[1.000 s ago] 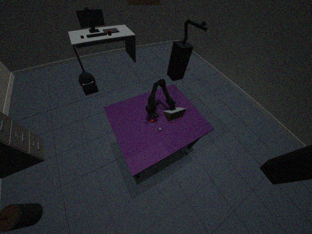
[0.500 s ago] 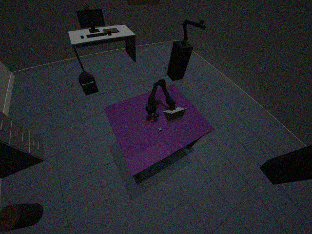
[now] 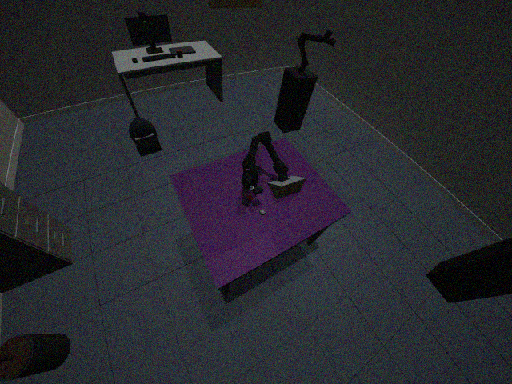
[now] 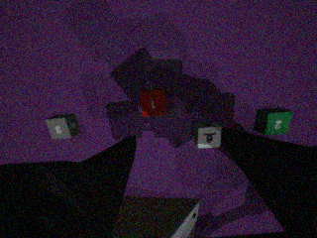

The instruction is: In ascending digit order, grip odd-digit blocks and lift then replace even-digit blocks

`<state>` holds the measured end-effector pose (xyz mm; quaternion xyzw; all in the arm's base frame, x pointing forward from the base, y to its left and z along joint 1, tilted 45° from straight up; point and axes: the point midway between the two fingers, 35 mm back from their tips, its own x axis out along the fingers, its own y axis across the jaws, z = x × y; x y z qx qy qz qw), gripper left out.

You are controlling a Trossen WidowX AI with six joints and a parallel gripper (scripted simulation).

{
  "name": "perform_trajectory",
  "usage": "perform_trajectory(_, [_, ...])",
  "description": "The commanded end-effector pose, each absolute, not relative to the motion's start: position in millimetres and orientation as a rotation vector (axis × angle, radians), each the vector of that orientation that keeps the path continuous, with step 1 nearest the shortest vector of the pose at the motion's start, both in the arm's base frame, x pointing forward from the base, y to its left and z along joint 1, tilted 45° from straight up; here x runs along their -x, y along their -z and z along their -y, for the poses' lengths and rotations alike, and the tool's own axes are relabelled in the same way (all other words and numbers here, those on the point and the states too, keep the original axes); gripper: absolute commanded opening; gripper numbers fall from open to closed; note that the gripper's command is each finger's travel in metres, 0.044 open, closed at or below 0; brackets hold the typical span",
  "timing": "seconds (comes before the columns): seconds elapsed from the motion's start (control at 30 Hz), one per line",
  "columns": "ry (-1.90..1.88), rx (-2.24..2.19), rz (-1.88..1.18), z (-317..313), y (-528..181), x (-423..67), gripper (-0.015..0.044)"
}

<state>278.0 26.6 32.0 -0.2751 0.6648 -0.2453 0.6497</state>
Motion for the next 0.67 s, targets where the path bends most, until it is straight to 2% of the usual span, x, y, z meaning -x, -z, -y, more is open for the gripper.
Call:
perform_trajectory(0.0, [0.532, 0.623, -1.521, -89.7, -5.1, -283.4, 0.0400])
perform_trajectory(0.33, [0.561, 0.633, -1.521, -219.5, 72.7, -238.8, 0.0400])
perform_trajectory(0.63, [0.566, 0.635, -1.520, -226.0, 78.0, -233.6, 0.0400])
